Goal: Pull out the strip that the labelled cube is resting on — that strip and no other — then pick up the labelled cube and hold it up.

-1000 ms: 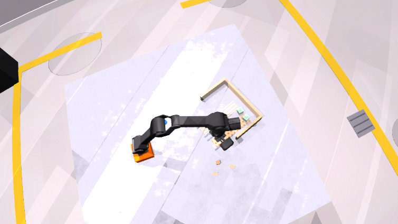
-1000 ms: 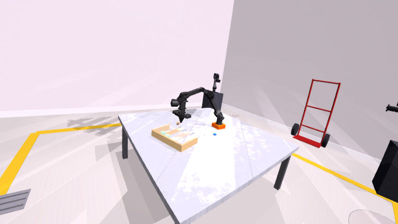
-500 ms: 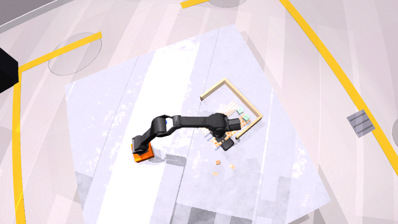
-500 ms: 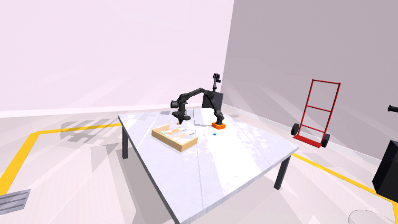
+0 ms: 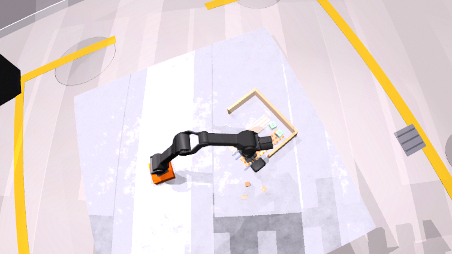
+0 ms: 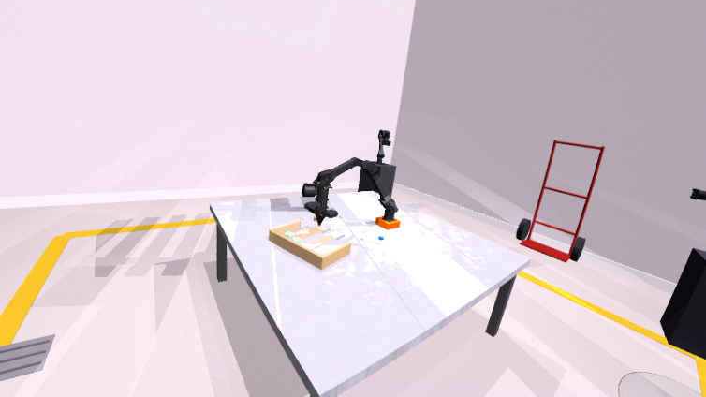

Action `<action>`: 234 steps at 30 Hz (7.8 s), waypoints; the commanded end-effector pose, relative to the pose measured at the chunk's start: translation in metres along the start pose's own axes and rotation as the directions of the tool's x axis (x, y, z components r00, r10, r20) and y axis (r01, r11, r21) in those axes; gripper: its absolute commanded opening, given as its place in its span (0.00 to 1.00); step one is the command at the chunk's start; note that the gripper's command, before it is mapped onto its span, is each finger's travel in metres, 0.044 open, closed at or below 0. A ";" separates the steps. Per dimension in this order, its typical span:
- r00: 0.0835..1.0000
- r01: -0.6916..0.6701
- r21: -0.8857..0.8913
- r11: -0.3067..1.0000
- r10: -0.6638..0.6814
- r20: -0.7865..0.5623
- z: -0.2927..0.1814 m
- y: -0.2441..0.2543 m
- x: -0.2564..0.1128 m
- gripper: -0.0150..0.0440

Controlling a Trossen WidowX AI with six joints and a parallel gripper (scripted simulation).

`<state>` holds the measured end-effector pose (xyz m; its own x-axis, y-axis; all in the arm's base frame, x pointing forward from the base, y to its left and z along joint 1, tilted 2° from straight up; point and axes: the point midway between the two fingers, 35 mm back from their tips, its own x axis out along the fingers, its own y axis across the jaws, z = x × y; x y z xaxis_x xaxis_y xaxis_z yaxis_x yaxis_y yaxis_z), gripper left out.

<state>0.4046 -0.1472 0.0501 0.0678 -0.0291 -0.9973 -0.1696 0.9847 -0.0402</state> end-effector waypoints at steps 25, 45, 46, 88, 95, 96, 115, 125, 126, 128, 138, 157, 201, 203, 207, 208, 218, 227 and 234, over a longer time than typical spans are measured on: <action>1.000 0.003 -0.003 1.000 -0.004 -0.004 -0.003 0.000 0.022 0.25; 1.000 0.003 -0.003 1.000 -0.004 -0.004 -0.003 0.000 0.024 0.25; 1.000 0.003 -0.003 1.000 -0.004 -0.004 -0.003 0.000 0.024 0.25; 1.000 0.003 -0.003 1.000 -0.003 -0.006 -0.030 0.001 0.027 0.25; 1.000 0.004 -0.003 1.000 -0.004 -0.006 -0.026 0.000 0.023 0.25; 1.000 0.004 -0.003 1.000 -0.004 -0.006 -0.024 0.000 0.022 0.25; 1.000 0.004 -0.003 1.000 -0.004 -0.007 -0.032 -0.002 0.023 0.25; 1.000 0.004 -0.003 1.000 -0.004 -0.008 -0.048 -0.002 0.026 0.25; 1.000 0.004 -0.003 1.000 -0.004 -0.008 -0.050 -0.002 0.027 0.25; 1.000 0.004 -0.003 1.000 -0.004 -0.009 -0.053 -0.002 0.027 0.25; 1.000 0.004 -0.003 1.000 -0.004 -0.010 -0.068 -0.002 0.028 0.25; 1.000 0.004 -0.003 1.000 -0.004 -0.013 -0.096 -0.003 0.030 0.25; 1.000 0.004 -0.004 1.000 -0.004 -0.019 -0.162 -0.004 0.031 0.25; 1.000 0.004 -0.004 1.000 -0.004 -0.020 -0.165 -0.004 0.031 0.25; 1.000 0.004 -0.004 1.000 -0.004 -0.020 -0.170 -0.004 0.031 0.25; 1.000 0.004 -0.004 1.000 -0.004 -0.020 -0.172 -0.004 0.031 0.25; 1.000 0.004 -0.004 1.000 -0.005 -0.022 -0.186 -0.005 0.031 0.25; 1.000 0.005 -0.004 1.000 -0.005 -0.023 -0.199 -0.005 0.031 0.25; 1.000 0.005 -0.004 1.000 -0.005 -0.024 -0.209 -0.005 0.030 0.25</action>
<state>0.2160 -0.1906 0.0139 0.0790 -0.0506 -0.9956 -0.1804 0.9815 -0.0642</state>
